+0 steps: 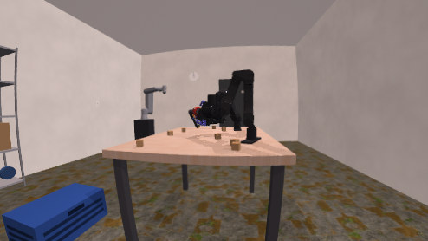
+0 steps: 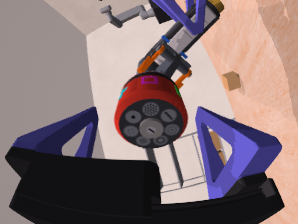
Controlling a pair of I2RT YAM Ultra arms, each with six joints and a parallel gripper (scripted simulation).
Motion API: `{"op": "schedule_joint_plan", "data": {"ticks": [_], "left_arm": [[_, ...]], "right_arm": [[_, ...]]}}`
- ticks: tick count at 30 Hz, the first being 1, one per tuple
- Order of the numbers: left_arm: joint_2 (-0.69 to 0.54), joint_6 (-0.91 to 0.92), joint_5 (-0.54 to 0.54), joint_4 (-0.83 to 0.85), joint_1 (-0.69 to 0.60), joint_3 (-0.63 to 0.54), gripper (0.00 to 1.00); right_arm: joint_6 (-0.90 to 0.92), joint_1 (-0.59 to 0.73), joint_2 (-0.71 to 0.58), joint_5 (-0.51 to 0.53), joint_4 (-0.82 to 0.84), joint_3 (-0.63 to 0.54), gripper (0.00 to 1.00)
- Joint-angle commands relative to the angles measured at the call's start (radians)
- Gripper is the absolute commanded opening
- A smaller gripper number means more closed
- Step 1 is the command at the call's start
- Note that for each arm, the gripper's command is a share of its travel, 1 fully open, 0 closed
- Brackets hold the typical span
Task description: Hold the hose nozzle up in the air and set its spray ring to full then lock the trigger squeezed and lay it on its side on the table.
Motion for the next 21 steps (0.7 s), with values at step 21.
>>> {"op": "schedule_joint_plan", "data": {"ticks": [21], "left_arm": [[-0.012, -0.198, 0.004, 0.014, 0.005, 0.03, 0.92]], "right_arm": [[0.016, 0.005, -0.04, 0.0, 0.094, 0.029, 0.35]]}}
